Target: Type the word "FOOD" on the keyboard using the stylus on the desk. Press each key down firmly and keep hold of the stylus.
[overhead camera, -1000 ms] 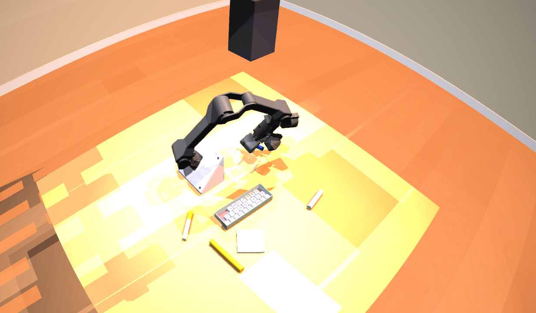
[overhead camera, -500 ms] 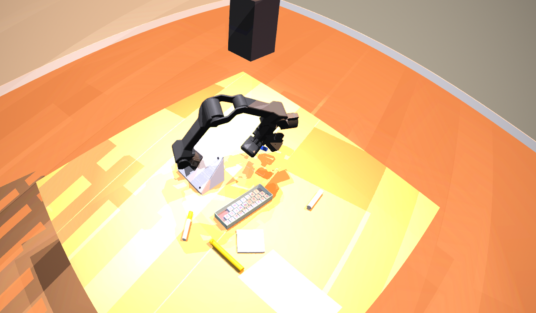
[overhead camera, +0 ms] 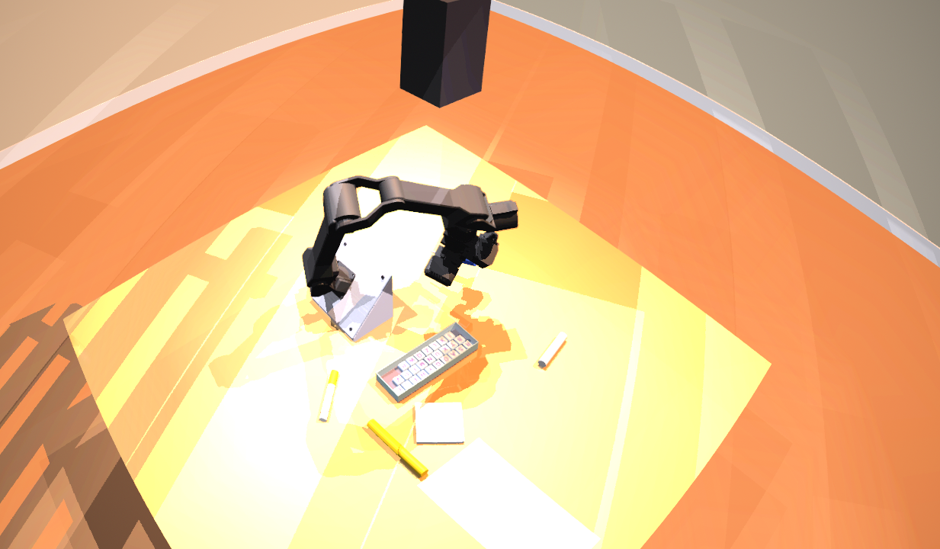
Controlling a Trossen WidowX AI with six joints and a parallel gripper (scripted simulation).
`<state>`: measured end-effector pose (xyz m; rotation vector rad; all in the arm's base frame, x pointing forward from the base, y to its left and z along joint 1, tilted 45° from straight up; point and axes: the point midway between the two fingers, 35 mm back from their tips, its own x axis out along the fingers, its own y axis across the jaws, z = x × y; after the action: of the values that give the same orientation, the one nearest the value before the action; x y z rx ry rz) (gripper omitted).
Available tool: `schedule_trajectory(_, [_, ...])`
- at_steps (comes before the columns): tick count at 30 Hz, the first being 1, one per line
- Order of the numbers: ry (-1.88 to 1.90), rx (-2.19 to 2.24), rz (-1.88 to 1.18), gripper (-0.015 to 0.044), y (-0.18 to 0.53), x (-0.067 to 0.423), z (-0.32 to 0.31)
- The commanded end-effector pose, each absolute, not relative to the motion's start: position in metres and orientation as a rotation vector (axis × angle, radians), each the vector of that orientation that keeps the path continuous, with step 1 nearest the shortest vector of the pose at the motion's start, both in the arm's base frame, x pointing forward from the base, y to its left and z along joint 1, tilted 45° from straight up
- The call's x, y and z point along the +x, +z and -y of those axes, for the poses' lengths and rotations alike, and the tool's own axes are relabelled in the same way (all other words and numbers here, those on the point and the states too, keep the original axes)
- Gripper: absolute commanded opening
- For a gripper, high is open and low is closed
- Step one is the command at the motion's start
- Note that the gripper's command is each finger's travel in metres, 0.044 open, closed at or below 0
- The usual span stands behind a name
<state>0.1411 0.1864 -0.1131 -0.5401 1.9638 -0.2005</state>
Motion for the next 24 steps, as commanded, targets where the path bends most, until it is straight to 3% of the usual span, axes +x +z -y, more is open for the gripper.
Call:
schedule_trajectory(1, [-0.115,-0.529,-1.922,0.0,-0.101,0.152,-0.185])
schedule_trajectory(24, [0.205,-0.506,-1.656,0.0,-0.046,0.195,-0.162])
